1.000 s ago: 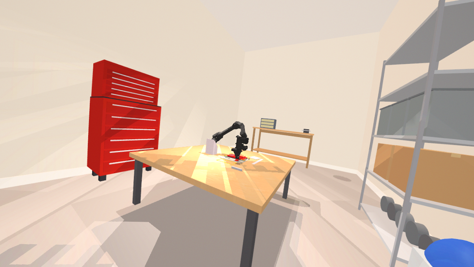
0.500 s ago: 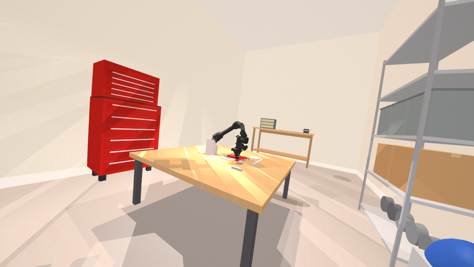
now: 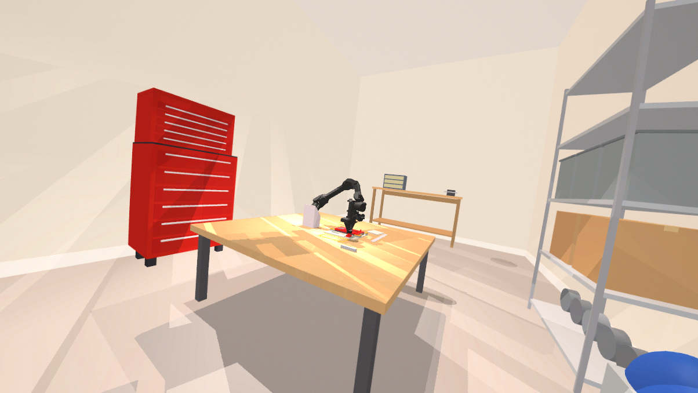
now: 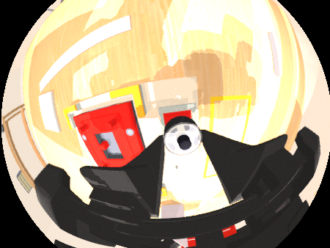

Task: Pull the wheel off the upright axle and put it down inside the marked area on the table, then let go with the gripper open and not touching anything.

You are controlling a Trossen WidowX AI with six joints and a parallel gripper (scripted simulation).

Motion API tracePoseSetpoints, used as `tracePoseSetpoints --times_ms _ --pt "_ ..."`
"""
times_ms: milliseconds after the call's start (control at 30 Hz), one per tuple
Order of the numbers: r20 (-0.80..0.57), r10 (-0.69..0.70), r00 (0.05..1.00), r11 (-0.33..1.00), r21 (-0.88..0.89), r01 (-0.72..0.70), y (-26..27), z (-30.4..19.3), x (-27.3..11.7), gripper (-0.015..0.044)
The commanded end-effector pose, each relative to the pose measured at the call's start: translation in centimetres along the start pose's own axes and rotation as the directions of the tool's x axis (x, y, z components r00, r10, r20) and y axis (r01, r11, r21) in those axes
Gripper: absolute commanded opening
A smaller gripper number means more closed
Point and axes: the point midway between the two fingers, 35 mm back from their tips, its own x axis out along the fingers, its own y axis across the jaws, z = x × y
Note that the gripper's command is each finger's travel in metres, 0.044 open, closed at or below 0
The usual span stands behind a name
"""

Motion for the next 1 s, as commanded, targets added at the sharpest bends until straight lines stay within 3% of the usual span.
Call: tracePoseSetpoints --times_ms 0,967 --pt "0.007 -0.001 1.000 1.000 0.006 0.001 -0.11 0.02 -0.68 0.0000" --pt "0.009 0.000 1.000 1.000 0.008 0.000 -0.14 0.02 -1.64 0.0000"
